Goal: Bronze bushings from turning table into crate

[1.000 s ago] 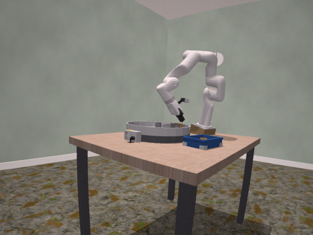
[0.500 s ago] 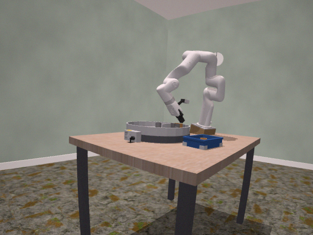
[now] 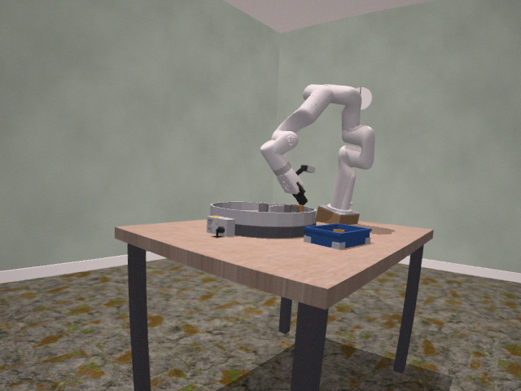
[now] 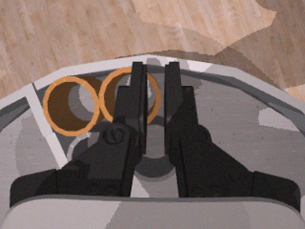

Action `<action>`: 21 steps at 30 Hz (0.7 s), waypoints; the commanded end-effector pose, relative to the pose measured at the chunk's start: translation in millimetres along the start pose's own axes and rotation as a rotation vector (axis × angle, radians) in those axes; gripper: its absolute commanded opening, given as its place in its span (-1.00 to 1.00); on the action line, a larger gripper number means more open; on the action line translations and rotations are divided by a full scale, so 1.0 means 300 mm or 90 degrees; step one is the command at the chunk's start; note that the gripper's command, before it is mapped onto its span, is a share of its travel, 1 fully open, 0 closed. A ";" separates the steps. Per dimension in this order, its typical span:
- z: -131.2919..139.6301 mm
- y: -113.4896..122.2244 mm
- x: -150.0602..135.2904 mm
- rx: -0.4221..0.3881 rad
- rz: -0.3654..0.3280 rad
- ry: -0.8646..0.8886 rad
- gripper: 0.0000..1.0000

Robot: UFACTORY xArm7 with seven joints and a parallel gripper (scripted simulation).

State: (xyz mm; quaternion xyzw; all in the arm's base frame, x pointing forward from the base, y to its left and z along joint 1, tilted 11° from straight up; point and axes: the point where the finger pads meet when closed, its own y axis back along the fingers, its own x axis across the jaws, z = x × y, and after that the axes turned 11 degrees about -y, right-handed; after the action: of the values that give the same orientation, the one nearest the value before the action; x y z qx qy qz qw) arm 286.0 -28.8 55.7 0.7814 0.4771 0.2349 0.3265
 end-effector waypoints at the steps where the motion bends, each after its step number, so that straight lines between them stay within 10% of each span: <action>1: 0.009 -0.005 0.002 -0.002 0.001 0.000 -0.80; 21: 0.026 -0.025 0.005 -0.002 0.001 0.000 -1.00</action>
State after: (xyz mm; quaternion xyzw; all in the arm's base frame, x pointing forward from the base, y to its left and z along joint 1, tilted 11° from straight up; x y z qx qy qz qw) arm 286.4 -25.9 44.5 0.7813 0.4774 0.2353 0.3260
